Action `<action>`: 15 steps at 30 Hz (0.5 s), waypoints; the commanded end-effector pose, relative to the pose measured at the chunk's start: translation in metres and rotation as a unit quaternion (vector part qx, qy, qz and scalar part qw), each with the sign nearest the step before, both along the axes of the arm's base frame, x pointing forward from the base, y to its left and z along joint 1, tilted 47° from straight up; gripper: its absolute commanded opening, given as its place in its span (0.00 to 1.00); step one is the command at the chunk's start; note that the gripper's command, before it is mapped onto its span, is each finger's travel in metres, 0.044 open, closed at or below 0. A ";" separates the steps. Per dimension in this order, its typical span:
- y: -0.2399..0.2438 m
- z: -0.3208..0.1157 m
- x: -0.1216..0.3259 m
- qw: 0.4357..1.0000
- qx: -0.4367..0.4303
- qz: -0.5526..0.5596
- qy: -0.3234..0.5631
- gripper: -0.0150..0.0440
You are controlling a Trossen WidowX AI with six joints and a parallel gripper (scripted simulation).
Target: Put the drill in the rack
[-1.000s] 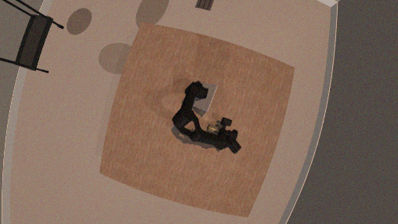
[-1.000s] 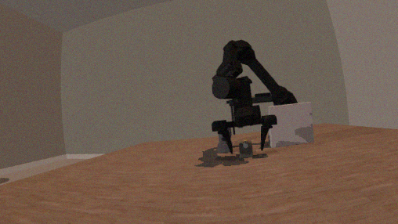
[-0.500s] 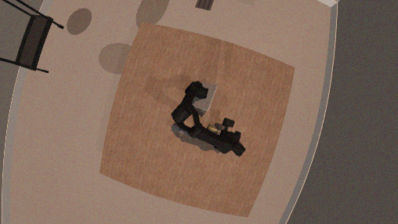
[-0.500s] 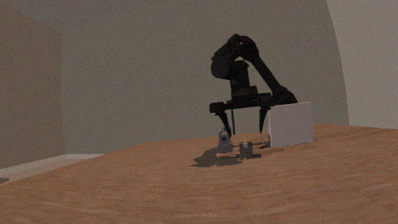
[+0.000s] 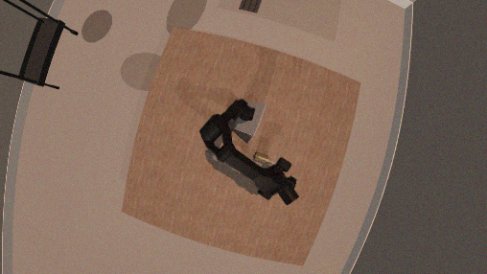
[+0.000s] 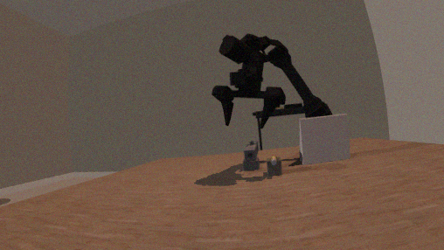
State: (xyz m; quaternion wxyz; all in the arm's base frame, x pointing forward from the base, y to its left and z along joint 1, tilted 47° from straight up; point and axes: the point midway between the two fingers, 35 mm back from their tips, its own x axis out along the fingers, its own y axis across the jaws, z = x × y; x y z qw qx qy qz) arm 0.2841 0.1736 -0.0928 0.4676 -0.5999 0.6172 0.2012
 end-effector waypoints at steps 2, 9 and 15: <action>0.033 0.047 0.049 0.986 0.085 -0.026 -0.138 1.00; 0.058 0.108 0.092 0.946 0.169 -0.059 -0.271 1.00; 0.070 0.189 0.131 0.875 0.250 -0.100 -0.403 1.00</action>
